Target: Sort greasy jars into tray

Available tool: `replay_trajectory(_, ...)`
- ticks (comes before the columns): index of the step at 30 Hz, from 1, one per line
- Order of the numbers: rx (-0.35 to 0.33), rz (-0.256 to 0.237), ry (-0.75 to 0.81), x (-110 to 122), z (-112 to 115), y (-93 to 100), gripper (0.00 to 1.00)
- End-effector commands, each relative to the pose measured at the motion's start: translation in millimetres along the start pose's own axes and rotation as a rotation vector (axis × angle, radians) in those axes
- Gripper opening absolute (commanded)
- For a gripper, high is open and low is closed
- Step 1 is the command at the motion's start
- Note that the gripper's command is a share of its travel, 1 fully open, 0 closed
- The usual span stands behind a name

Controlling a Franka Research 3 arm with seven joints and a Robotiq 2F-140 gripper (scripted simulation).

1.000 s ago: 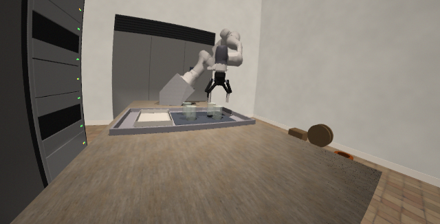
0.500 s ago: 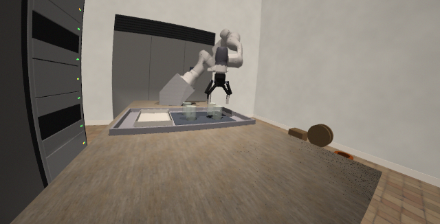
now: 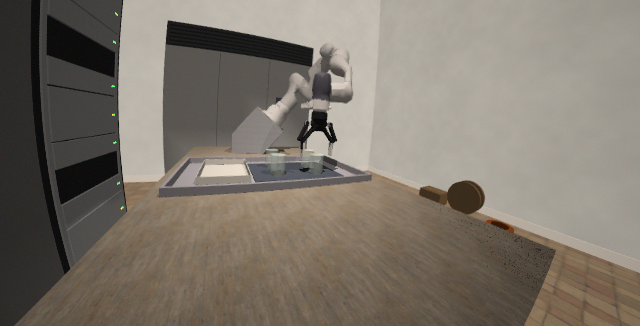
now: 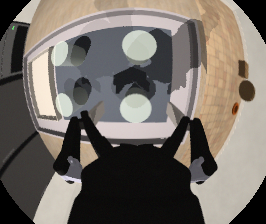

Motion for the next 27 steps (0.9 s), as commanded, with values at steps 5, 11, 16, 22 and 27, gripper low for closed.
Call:
replay_trajectory(5, -0.006, -0.005, 0.006, 0, 2, -15.2, 1.0)
replay_trajectory(11, -0.006, -0.005, 0.006, 0, 2, -25.2, 1.0)
replay_trajectory(16, -0.006, -0.005, 0.006, 0, 2, -27.2, 1.0)
replay_trajectory(22, -0.006, -0.005, 0.006, 0, 2, -27.2, 1.0)
replay_trajectory(27, -0.006, -0.005, 0.006, 0, 2, -27.2, 0.62)
Point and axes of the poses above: the point where the finger pads meet when closed, its own y axis back along the fingers, its own x axis across the jaws, z = x × y, the point moved 6 cm from there along y, back along the fingers, and after that the axes turned 14 degrees about y, right-handed, at the moved point
